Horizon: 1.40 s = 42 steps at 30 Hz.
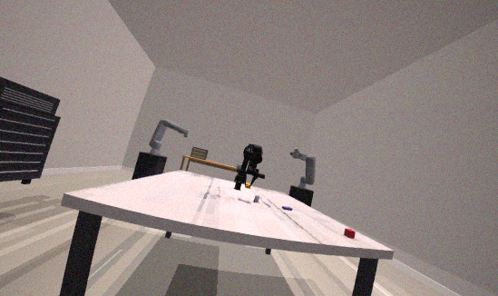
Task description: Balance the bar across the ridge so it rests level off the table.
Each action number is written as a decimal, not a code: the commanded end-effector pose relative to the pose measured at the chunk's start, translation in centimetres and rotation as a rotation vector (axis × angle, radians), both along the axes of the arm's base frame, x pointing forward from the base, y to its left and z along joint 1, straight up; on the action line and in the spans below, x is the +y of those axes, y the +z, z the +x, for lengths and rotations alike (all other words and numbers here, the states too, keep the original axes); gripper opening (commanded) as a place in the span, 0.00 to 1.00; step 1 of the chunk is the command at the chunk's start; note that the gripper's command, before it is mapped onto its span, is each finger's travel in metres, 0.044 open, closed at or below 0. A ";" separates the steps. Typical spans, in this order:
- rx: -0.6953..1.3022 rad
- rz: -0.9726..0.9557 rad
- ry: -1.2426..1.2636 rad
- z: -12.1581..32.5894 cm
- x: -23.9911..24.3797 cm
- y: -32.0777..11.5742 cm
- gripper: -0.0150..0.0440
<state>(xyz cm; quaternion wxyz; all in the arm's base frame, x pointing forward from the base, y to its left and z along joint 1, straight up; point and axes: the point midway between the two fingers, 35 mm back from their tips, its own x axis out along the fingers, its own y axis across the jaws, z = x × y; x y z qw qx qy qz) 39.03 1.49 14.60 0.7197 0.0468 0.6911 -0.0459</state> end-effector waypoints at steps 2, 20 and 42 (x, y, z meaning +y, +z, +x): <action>0.005 0.003 0.031 -0.3 2.0 0.0 0.25; 0.005 0.005 0.151 -1.4 8.7 0.1 0.25; 0.005 0.005 0.155 -1.3 9.1 -2.7 0.25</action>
